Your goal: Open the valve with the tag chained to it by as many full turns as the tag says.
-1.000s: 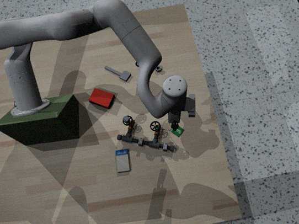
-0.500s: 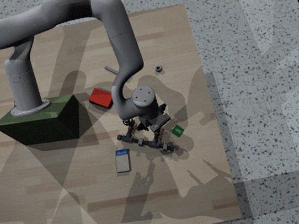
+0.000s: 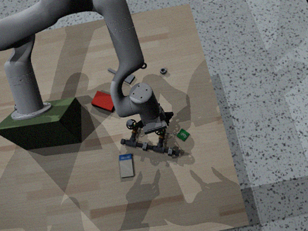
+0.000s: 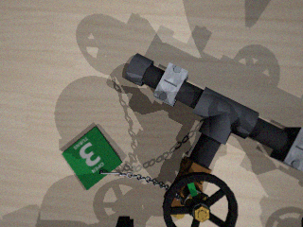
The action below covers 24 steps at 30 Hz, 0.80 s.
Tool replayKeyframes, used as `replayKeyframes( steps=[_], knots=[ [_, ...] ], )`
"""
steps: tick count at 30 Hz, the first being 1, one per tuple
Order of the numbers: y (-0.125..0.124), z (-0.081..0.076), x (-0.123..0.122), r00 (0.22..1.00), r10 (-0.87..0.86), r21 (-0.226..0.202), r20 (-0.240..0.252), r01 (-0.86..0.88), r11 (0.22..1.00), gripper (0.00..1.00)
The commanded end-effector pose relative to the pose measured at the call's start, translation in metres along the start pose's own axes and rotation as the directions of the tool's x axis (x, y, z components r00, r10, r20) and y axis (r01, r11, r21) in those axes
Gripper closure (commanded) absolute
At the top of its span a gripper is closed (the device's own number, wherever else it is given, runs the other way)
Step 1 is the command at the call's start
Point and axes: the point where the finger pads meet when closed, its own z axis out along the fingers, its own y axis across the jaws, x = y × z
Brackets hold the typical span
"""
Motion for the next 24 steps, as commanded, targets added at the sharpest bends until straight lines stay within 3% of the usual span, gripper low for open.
replayKeyframes(
  steps=[1,10,24],
  knots=[
    [-0.001,-0.001,0.000,1.000,0.006,0.000,-0.003,-0.006,1.000,0.00],
    [-0.001,0.005,0.000,1.000,0.006,0.000,-0.003,-0.006,1.000,0.00],
    [-0.001,0.030,0.000,1.000,0.006,0.000,-0.003,-0.006,1.000,0.00]
  ],
)
